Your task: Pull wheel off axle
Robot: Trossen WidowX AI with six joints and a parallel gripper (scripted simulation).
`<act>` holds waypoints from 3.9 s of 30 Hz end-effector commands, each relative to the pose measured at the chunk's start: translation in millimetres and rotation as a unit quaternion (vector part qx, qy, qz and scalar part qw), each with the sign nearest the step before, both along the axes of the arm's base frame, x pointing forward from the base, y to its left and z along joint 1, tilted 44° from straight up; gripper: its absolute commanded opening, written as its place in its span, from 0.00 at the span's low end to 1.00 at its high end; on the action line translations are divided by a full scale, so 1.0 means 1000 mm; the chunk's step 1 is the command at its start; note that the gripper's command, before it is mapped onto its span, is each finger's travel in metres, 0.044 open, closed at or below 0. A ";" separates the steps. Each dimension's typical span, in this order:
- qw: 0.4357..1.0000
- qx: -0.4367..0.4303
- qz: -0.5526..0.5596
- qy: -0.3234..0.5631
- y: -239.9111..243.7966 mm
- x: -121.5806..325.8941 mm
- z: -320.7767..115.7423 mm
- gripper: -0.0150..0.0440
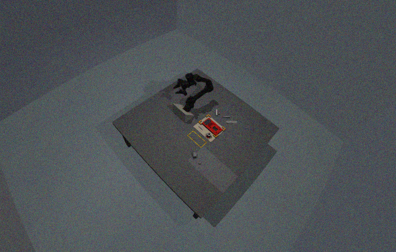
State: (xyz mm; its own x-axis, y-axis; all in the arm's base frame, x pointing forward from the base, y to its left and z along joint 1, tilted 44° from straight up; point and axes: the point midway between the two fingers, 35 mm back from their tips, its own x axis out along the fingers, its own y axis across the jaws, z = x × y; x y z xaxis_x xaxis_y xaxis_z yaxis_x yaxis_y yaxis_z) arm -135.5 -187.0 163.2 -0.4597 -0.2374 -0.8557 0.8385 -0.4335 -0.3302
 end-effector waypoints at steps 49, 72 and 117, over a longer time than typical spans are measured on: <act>0.541 0.351 0.692 -0.326 -0.009 0.430 -0.100 0.76; 0.455 0.399 0.704 -0.372 0.056 0.485 -0.131 0.76; 0.453 0.401 0.705 -0.371 0.085 0.488 -0.161 0.25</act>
State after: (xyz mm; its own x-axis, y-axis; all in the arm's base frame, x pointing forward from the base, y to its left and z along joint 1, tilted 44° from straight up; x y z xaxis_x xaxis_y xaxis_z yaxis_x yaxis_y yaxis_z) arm 353.4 -101.0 0.6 0.1516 0.6770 -0.7202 0.1075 0.7130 0.6929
